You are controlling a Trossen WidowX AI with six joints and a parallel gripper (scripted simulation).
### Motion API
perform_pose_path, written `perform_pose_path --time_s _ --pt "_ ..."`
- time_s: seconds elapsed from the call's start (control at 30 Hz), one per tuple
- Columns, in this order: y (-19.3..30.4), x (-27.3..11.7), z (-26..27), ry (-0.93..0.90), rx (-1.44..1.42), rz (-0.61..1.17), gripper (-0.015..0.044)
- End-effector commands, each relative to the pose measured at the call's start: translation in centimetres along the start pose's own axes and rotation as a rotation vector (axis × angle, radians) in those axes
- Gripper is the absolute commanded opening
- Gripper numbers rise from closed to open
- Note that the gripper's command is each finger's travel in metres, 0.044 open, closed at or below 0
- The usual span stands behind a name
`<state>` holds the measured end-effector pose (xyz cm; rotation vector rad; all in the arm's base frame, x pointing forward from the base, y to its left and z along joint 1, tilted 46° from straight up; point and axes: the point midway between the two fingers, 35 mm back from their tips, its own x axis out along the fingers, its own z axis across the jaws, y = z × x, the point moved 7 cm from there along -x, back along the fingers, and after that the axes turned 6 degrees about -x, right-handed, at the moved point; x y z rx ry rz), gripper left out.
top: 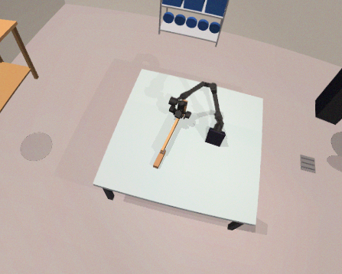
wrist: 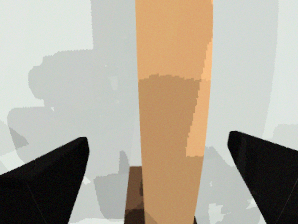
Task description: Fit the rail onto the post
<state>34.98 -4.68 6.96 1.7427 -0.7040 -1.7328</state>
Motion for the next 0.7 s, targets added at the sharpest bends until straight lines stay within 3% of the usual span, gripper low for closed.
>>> perform_pose_path --time_s 0.0,0.23,0.67 --pt "0.0 0.0 0.0 0.0 0.0 0.001 0.044" --pt "-3.1 -3.0 -0.2 0.01 -0.001 0.003 0.044" --pt "-3.1 -3.0 -0.2 0.01 -0.001 0.003 0.044"
